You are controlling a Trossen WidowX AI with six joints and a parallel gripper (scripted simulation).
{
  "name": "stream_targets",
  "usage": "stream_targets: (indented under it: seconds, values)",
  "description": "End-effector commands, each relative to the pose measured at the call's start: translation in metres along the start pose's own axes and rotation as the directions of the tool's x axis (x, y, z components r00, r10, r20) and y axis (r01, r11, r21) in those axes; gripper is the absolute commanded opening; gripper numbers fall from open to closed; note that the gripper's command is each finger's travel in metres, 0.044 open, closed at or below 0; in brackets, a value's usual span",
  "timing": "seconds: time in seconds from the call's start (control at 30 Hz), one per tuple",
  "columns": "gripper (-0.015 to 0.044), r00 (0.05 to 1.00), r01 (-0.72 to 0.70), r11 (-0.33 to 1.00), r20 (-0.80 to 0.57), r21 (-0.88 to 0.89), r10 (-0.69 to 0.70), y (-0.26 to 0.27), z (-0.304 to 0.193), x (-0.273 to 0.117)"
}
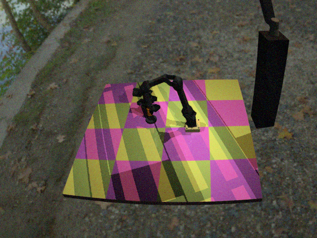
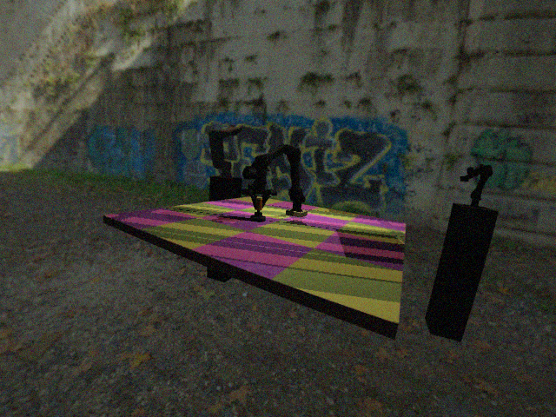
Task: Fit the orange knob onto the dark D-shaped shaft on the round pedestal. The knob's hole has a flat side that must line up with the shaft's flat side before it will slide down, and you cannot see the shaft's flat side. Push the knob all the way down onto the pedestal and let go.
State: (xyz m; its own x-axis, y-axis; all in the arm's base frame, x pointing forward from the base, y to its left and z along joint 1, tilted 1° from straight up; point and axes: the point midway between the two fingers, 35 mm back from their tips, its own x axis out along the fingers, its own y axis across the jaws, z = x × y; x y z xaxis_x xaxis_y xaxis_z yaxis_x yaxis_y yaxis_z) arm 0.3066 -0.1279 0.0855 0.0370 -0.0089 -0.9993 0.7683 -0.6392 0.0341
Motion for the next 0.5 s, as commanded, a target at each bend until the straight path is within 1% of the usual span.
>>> stream_targets:
  seconds: [0.0, 0.27, 0.47]
  values:
    - [0.0, 1.0, -0.001, 1.0, 0.0, 0.005, 0.001, -0.0002, 0.0003, 0.0004]
    - [0.0, 1.0, -0.001, 1.0, 0.0, 0.014, 0.001, -0.0031, 0.001, -0.0045]
    - [0.0, 1.0, -0.001, 0.979, 0.0, 0.203, 0.001, -0.0043, 0.0008, -0.0045]
